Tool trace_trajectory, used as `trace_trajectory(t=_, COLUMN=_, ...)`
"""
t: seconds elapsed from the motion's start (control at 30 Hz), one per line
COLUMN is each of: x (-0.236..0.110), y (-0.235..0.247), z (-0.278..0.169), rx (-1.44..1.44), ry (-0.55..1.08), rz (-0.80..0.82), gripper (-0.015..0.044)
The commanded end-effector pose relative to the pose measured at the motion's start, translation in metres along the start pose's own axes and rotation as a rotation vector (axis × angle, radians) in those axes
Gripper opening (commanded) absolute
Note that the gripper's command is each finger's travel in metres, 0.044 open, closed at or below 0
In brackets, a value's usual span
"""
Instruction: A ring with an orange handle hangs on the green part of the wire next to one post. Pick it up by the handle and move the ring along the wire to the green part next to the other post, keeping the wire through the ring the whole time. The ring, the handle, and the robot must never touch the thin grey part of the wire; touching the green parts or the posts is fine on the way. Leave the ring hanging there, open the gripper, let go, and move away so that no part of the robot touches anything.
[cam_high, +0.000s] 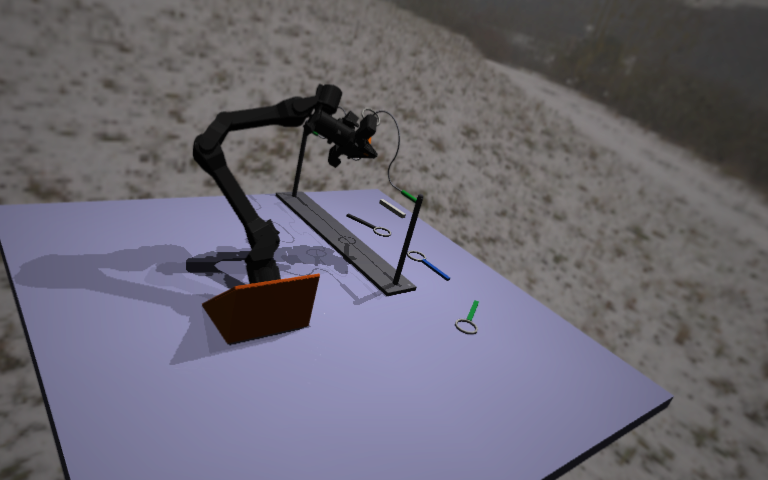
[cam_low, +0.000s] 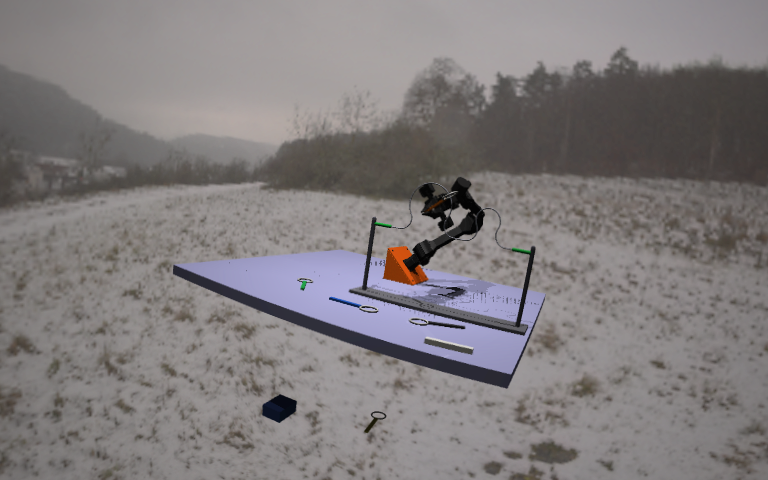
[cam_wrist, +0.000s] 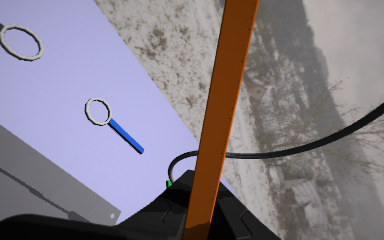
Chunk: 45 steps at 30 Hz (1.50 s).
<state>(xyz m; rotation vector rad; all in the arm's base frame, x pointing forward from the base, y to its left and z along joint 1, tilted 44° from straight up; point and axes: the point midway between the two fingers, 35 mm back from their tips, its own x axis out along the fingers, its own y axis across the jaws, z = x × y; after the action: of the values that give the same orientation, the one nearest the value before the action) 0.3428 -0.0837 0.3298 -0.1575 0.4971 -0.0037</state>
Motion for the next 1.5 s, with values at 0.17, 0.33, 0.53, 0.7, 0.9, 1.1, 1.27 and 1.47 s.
trace_trajectory(t=0.17, x=0.001, y=0.004, z=0.0, rx=0.107, ry=-0.011, rz=0.057, gripper=-0.015)
trace_trajectory(t=0.33, x=0.001, y=0.006, z=0.0, rx=0.162, ry=-0.018, rz=0.088, gripper=-0.015)
trace_trajectory(t=0.53, x=0.001, y=0.009, z=0.0, rx=0.228, ry=-0.027, rz=0.124, gripper=-0.015)
trace_trajectory(t=0.7, x=0.001, y=0.011, z=0.001, rx=0.283, ry=-0.034, rz=0.155, gripper=-0.015)
trace_trajectory(t=0.9, x=0.001, y=0.014, z=0.002, rx=0.349, ry=-0.042, rz=0.191, gripper=-0.015)
trace_trajectory(t=1.1, x=0.001, y=0.017, z=0.003, rx=0.415, ry=-0.051, rz=0.227, gripper=-0.015)
trace_trajectory(t=1.27, x=0.001, y=0.019, z=0.004, rx=0.47, ry=-0.058, rz=0.257, gripper=-0.015)
trace_trajectory(t=1.47, x=0.0, y=0.021, z=0.005, rx=0.536, ry=-0.067, rz=0.294, gripper=-0.015)
